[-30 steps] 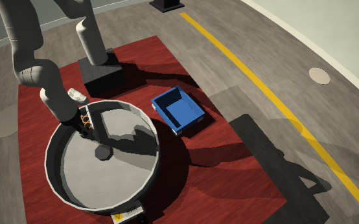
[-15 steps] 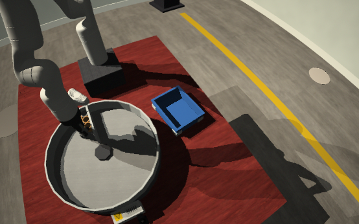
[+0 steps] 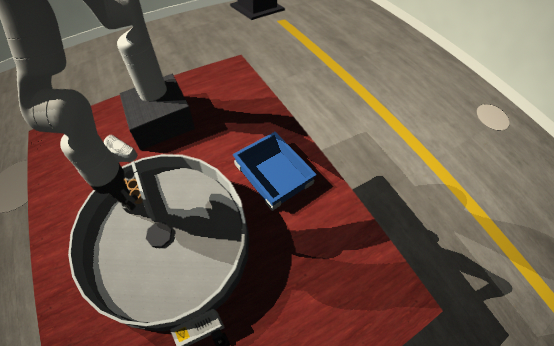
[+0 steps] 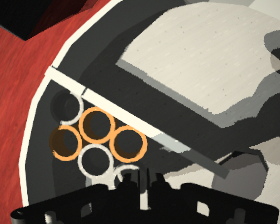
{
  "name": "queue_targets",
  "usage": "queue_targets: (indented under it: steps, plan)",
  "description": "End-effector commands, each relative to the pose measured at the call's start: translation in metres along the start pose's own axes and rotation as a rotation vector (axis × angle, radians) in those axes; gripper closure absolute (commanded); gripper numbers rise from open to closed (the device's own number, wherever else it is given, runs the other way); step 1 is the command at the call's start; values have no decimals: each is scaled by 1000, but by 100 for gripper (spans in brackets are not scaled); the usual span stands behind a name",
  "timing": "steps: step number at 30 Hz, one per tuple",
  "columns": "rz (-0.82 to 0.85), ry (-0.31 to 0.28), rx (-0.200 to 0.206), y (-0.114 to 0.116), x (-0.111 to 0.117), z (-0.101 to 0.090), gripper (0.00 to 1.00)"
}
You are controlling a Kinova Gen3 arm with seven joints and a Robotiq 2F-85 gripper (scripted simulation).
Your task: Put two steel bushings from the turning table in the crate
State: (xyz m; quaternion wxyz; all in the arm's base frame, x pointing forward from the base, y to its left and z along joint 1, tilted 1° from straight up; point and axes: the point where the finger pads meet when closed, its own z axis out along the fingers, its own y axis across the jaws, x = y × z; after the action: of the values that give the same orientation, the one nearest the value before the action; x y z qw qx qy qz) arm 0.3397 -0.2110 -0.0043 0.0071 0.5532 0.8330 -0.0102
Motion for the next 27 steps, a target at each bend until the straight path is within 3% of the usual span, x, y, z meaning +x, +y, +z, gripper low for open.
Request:
queue_targets:
  steps: [1,27]
  plan:
    - [1,-3,-2,1,-1,-4,100]
    - [1,-3,-3,1,-1,-10,100]
